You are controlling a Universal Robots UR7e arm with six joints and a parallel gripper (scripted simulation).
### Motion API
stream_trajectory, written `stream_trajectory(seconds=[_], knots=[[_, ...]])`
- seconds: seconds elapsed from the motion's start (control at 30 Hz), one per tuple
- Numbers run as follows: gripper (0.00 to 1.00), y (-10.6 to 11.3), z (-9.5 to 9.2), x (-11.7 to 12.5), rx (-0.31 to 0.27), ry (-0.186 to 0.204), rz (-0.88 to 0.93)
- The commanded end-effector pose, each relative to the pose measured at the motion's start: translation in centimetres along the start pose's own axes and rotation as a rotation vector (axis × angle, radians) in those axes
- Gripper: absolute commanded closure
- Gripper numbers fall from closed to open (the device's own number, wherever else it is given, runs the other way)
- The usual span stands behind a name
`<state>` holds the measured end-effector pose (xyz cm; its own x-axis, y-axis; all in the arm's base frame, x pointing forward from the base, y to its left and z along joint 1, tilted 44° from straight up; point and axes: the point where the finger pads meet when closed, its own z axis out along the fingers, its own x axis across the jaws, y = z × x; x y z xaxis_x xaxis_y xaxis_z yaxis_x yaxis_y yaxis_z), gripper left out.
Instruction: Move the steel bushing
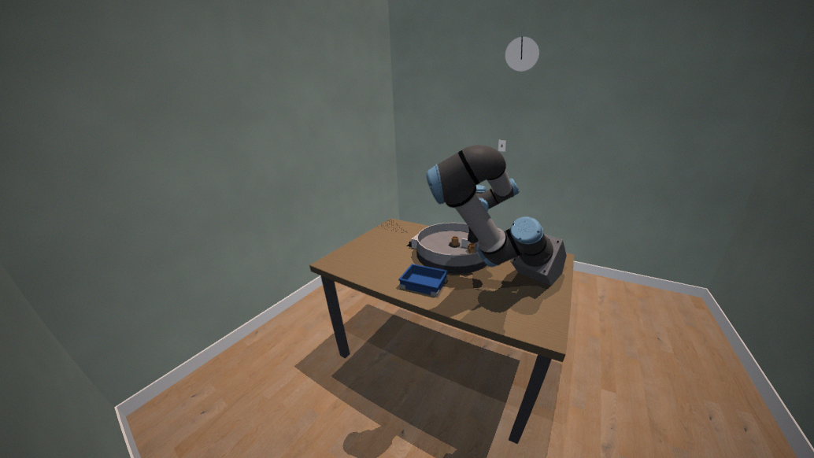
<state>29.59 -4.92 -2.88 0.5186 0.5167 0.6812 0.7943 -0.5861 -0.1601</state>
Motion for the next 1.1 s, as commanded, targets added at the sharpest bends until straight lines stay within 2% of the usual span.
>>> stream_trajectory(seconds=[0.0, 0.57, 0.6, 1.07], knots=[[0.59, 0.11, -0.05, 0.05, -0.001, -0.001, -0.002], [0.59, 0.13, -0.03, 0.09, -0.001, -0.001, -0.002], [1.0, 0.04, 0.0, 0.03, 0.0, 0.0, 0.0], [1.0, 0.04, 0.0, 0.03, 0.0, 0.0, 0.0]])
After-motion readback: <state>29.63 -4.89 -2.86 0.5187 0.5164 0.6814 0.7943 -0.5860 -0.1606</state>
